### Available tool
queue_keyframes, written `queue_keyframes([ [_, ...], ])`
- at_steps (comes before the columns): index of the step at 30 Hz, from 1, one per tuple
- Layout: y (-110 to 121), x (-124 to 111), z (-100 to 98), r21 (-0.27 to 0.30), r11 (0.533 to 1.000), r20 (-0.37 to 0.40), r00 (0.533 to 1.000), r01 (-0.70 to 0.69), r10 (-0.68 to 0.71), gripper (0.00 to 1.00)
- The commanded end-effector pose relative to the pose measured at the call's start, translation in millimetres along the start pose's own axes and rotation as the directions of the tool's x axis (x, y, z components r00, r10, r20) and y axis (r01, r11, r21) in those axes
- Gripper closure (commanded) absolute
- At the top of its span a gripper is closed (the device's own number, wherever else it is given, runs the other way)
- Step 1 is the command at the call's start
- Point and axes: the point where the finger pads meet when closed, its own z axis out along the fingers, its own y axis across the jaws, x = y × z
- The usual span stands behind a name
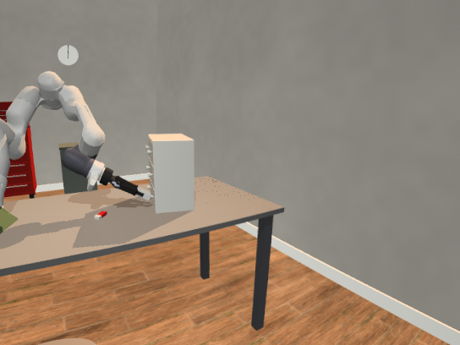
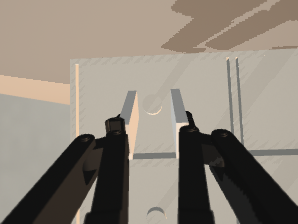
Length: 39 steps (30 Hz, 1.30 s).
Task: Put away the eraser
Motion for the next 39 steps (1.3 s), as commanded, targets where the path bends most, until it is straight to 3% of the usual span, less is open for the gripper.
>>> queue_keyframes([
  [1, -0.3, 1.3, 4.4, 0.003, 1.000, -0.010, 1.000, -0.002, 0.002, 0.80],
  [33, -0.4, -1.0, 8.4, 0.003, 1.000, -0.010, 1.000, -0.002, 0.002, 0.80],
  [34, -0.4, -1.0, 8.4, 0.003, 1.000, -0.010, 1.000, -0.002, 0.002, 0.92],
  [39, -0.4, -1.0, 8.4, 0.003, 1.000, -0.010, 1.000, -0.002, 0.002, 0.92],
])
